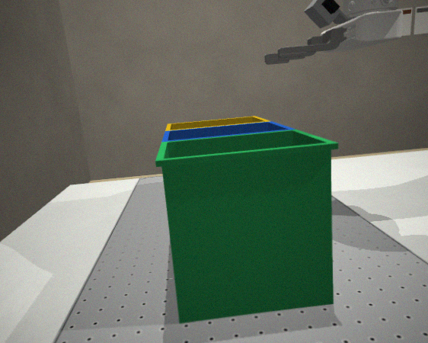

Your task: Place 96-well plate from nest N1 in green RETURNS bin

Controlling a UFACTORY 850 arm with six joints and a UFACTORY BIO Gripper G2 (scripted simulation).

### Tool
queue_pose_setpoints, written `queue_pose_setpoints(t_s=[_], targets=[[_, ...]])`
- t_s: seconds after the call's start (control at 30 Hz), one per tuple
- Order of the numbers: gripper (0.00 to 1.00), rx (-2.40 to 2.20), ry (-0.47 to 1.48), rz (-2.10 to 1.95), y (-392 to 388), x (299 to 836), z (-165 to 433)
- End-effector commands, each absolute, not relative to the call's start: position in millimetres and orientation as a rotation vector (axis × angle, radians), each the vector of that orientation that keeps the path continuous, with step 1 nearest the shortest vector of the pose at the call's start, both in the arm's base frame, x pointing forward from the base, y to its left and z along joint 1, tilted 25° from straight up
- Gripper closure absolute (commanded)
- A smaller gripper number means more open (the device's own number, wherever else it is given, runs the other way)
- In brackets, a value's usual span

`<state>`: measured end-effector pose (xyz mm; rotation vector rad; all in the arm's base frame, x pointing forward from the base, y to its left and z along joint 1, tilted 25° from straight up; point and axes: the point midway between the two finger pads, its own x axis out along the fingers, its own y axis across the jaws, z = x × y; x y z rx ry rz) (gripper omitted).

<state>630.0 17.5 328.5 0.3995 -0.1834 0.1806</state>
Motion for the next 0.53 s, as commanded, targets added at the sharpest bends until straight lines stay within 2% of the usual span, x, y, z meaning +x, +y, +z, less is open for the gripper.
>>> queue_pose_setpoints(t_s=[0.0, 0.5], targets=[[0.82, 0.400, -0.186, 0.182, 13.2, 629.3, 328.8], [0.82, 0.400, -0.186, 0.182, 13.2, 629.3, 328.8]])
